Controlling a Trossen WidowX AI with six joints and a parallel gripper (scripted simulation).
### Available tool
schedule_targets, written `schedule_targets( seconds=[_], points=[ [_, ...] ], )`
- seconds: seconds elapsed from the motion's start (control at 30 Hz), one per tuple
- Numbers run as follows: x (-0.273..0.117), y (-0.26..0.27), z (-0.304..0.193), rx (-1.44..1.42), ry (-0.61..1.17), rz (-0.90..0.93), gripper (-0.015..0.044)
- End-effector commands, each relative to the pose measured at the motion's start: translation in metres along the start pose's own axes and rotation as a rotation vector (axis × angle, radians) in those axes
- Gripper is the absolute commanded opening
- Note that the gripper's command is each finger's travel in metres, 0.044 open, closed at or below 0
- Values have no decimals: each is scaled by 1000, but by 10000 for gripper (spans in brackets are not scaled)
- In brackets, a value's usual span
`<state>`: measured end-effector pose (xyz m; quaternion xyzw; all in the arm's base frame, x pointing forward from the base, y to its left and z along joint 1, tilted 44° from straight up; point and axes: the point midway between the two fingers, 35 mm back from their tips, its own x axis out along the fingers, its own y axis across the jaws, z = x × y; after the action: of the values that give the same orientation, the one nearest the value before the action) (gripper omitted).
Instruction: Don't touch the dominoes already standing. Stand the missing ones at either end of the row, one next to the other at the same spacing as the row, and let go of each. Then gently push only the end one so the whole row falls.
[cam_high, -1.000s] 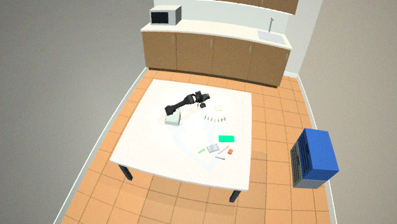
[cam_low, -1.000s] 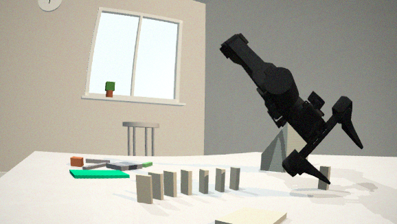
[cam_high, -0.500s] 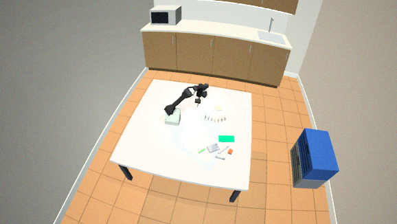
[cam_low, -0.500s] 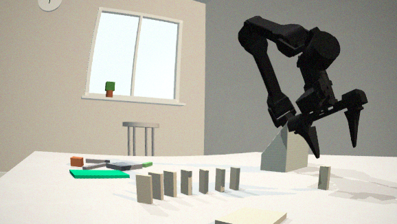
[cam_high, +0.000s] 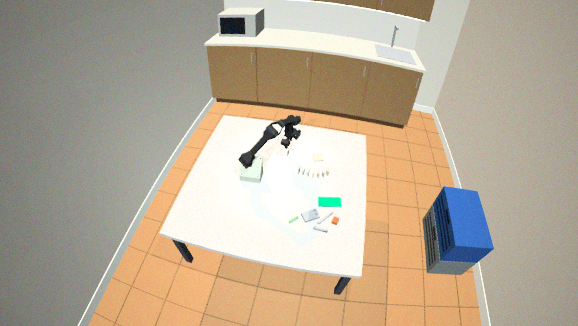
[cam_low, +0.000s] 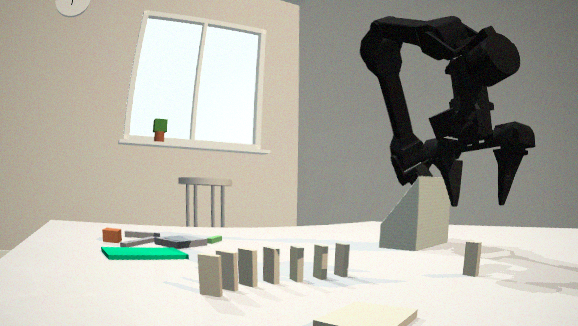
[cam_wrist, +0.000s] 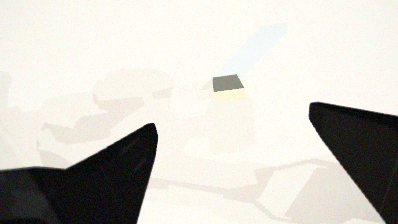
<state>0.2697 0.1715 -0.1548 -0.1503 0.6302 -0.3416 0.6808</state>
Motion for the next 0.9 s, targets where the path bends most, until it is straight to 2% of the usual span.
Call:
schedule_targets(
  seconds=[0.0,0.1,0.73,0.87],
  points=[
    [42,-3,-1,-3,4,-23,440],
    [61,-5,-2,-3,4,-24,440],
    [76,-6,-2,-3,4,-25,440],
    [76,-6,-2,-3,4,-25,335]
  ],
)
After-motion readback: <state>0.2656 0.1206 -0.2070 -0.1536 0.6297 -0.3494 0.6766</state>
